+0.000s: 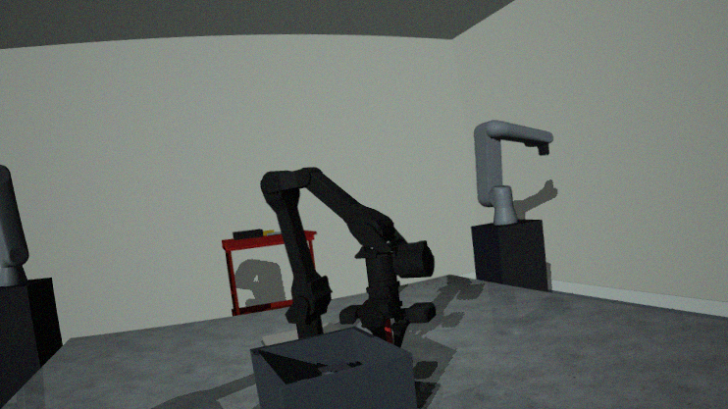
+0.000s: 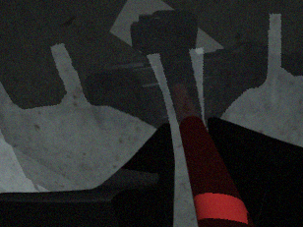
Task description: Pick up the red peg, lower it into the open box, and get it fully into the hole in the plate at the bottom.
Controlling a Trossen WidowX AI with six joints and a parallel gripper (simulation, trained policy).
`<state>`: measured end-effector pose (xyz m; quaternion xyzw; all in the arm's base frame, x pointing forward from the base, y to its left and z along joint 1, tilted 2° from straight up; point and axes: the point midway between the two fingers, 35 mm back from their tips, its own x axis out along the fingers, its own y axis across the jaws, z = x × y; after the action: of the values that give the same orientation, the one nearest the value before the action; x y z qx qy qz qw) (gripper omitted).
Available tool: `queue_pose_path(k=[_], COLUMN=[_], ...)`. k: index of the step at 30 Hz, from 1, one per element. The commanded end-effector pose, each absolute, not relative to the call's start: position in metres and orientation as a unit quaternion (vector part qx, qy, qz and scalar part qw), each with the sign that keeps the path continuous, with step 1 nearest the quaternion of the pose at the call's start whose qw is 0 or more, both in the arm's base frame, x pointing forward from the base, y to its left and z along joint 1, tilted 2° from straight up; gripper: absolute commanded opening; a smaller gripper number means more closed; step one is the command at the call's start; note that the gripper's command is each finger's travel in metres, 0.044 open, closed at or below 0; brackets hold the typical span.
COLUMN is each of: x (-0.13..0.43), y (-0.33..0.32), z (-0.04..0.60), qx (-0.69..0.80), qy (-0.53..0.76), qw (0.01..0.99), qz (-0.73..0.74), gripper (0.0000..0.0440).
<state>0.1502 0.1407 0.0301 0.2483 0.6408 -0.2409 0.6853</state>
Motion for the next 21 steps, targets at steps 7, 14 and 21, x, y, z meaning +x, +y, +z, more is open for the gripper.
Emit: queue_pose_path(k=[7, 14, 21], x=[0.163, 0.176, 0.192], y=[0.136, 0.132, 0.126], z=[0.046, 0.081, 0.12], qx=[0.228, 0.23, 0.25], qy=[0.622, 0.597, 0.564], qw=[0.706, 0.73, 0.748], qz=[-0.251, -0.241, -0.244], gripper=[0.0, 0.0, 0.0])
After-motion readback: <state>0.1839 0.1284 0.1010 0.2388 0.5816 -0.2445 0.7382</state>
